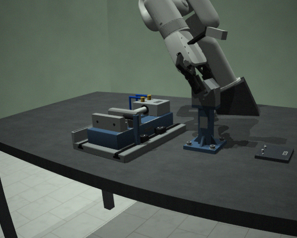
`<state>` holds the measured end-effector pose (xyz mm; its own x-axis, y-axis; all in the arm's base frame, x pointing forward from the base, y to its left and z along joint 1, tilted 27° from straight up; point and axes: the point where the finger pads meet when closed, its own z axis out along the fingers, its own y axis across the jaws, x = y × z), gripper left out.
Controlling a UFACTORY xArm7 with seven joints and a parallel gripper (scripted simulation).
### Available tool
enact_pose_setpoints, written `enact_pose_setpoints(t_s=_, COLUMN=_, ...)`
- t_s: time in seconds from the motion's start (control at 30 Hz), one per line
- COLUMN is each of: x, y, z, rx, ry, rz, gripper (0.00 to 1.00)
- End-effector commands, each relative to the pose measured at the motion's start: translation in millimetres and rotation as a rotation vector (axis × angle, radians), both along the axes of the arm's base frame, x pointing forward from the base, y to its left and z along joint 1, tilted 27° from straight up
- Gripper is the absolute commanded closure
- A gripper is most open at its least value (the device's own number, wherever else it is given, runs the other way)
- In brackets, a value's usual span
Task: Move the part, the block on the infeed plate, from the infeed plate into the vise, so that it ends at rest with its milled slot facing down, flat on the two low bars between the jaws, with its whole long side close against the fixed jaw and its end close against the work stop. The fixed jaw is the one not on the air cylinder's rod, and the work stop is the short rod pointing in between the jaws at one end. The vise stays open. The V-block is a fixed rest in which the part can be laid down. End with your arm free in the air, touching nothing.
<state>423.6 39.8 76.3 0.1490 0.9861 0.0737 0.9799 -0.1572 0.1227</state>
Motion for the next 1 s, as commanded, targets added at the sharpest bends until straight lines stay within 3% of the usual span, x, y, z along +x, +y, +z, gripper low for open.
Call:
enact_pose_setpoints(t_s=0.0, x=1.0, y=0.6, z=1.2, rx=0.034, ry=-0.008, rz=0.007, gripper=0.11)
enact_pose_setpoints(t_s=0.97, x=0.8, y=-0.9, z=0.9, rx=0.158, ry=-0.028, rz=0.023, gripper=0.11)
